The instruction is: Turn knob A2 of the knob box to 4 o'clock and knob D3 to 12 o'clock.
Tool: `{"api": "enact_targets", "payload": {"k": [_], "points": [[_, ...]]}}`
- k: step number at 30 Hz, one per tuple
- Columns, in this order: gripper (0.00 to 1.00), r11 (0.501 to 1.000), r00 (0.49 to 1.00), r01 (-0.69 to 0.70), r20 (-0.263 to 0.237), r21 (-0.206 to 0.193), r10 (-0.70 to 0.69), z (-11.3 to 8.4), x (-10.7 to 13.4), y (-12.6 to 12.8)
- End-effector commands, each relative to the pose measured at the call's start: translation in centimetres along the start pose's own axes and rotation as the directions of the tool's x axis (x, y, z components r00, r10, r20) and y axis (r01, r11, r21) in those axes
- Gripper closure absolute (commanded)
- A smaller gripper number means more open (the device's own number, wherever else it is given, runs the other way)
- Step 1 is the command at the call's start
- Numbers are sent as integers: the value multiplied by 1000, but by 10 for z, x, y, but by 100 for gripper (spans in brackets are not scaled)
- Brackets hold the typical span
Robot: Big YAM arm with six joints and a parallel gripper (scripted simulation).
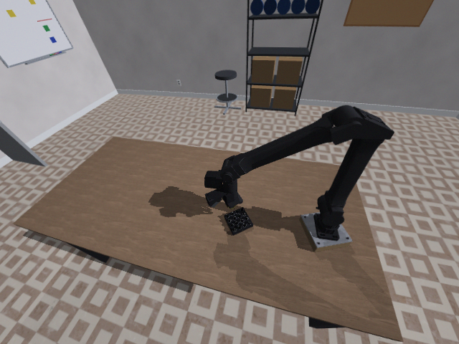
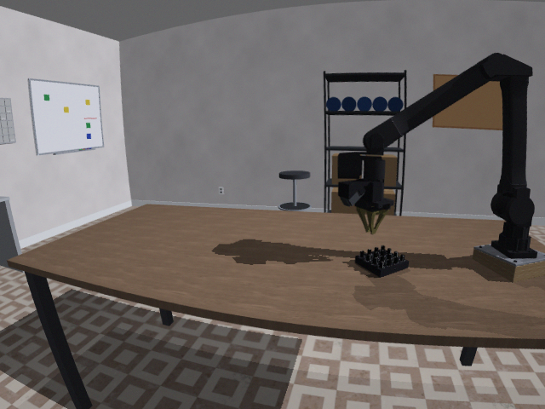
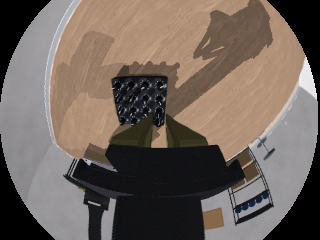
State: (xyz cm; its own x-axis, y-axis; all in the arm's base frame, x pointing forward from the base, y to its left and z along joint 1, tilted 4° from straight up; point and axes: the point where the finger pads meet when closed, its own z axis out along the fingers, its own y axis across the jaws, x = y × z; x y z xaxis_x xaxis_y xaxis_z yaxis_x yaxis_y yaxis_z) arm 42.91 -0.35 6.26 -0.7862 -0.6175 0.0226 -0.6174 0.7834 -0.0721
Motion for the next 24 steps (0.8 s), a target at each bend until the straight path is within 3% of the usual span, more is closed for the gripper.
{"api": "enact_targets", "payload": {"k": [1,24], "points": [[82,1000,1000,-3,18,9,3,-10,-8,-11],[82,1000,1000,-4,8,1,4,10,0,-6]]}}
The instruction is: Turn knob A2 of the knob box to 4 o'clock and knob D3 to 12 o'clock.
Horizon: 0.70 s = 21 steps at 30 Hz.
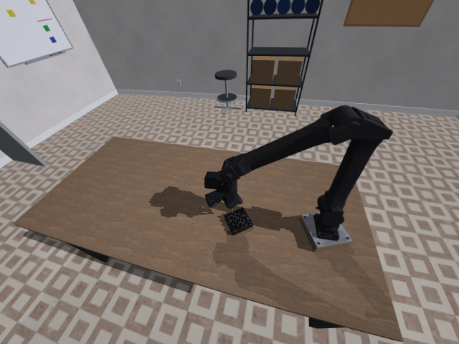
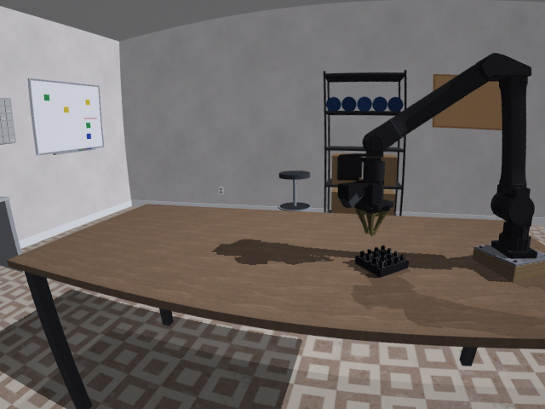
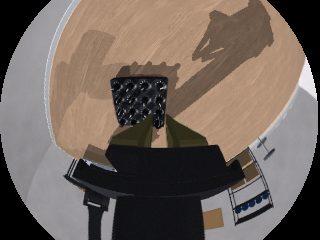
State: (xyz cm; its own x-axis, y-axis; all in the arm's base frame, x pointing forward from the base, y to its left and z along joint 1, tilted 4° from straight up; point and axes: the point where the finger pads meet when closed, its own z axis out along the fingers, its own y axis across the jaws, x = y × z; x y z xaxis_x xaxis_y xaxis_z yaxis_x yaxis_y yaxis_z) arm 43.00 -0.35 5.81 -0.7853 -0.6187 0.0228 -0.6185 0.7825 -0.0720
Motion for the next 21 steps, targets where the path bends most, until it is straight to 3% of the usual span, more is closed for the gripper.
{"api": "enact_targets", "payload": {"k": [1,21], "points": [[82,1000,1000,-6,8,1,6,6,0,-6],[82,1000,1000,-6,8,1,6,30,1,-6]]}}
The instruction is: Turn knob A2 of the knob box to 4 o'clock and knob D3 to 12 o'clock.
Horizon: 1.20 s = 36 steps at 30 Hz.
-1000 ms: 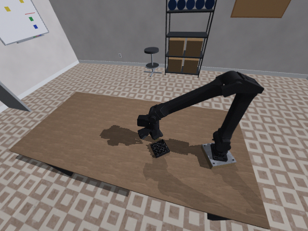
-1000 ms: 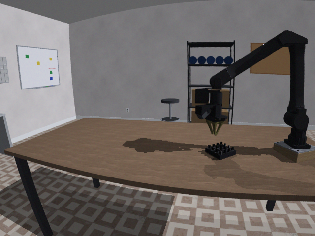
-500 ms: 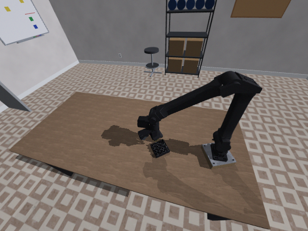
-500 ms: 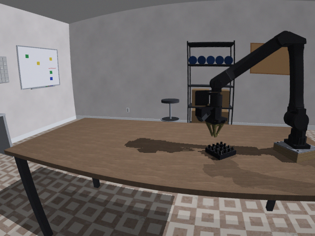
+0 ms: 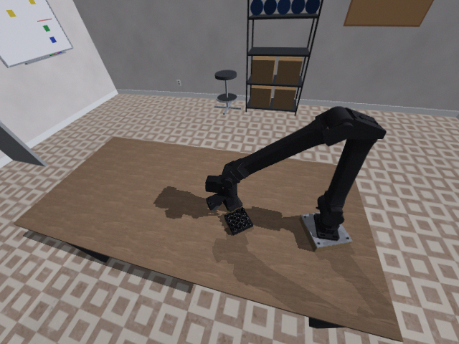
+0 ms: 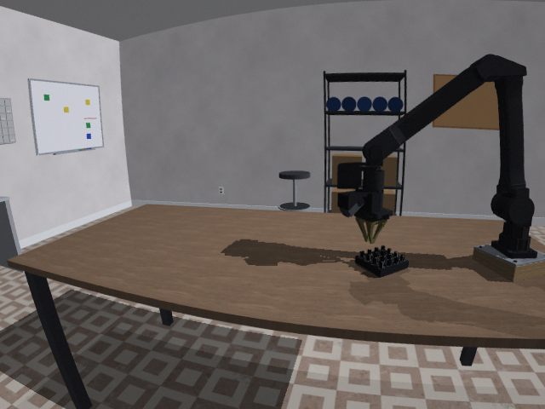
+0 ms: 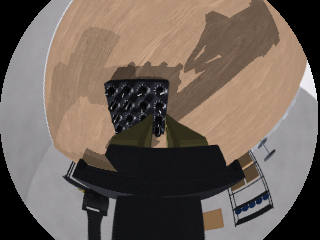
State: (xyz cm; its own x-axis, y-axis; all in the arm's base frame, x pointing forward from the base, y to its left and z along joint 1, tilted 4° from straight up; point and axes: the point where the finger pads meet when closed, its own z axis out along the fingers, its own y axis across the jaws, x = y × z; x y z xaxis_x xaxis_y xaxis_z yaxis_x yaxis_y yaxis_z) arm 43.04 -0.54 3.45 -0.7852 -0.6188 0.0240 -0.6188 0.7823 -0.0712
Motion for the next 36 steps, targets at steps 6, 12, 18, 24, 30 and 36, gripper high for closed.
{"api": "enact_targets", "payload": {"k": [6,12,18,24,30,36], "points": [[82,1000,1000,-6,9,1,6,12,1,-6],[82,1000,1000,-7,15,6,7,12,0,-7],[82,1000,1000,-7,12,4,7,16,0,-7],[82,1000,1000,-8,15,6,7,16,-1,-8],[82,1000,1000,-7,15,6,7,15,-1,-8],[82,1000,1000,-7,15,6,7,15,-1,-8]]}}
